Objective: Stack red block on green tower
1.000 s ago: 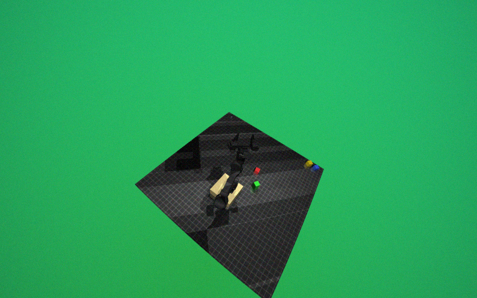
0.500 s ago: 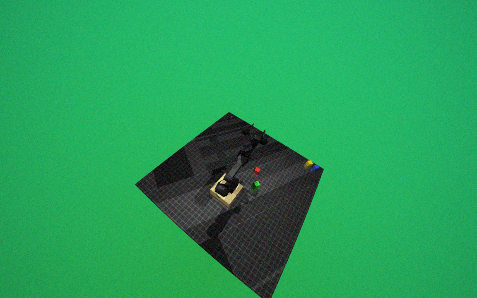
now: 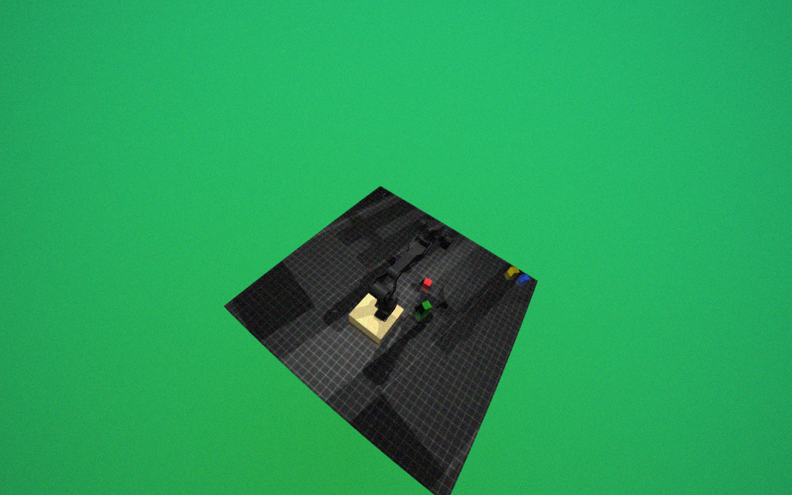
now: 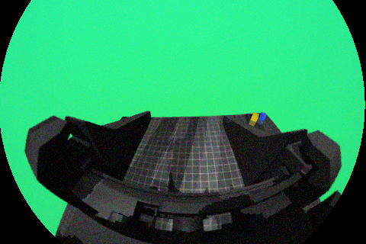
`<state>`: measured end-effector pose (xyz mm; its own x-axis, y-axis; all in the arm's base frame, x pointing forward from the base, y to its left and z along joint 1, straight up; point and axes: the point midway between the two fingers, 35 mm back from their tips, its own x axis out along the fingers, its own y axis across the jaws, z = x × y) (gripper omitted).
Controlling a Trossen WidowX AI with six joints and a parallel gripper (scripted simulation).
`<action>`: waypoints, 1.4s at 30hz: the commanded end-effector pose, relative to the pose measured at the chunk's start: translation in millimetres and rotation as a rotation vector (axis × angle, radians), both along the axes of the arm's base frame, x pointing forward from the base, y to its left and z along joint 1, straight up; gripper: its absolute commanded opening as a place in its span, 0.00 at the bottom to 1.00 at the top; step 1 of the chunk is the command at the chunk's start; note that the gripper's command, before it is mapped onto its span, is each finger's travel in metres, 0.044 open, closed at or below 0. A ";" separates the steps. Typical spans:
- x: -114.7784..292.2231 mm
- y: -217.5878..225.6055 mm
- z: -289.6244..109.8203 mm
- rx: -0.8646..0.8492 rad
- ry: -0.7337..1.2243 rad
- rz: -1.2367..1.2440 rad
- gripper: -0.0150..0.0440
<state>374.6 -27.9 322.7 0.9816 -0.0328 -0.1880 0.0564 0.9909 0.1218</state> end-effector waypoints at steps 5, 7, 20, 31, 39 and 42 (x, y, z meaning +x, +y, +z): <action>16.6 -28.4 -89.2 -0.088 0.421 -0.024 1.00; 15.7 -34.0 -108.9 -0.102 0.517 -0.019 1.00; -19.4 -66.0 -212.5 -0.136 1.116 0.084 1.00; -44.2 -77.6 -241.3 -0.115 1.344 0.165 1.00; -43.8 -78.3 -255.6 -0.115 1.344 0.165 1.00; -42.9 -78.7 -279.7 -0.115 1.344 0.165 1.00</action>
<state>334.8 -106.5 69.8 0.0601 -0.0167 -0.9981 -0.0479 0.9987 -0.0196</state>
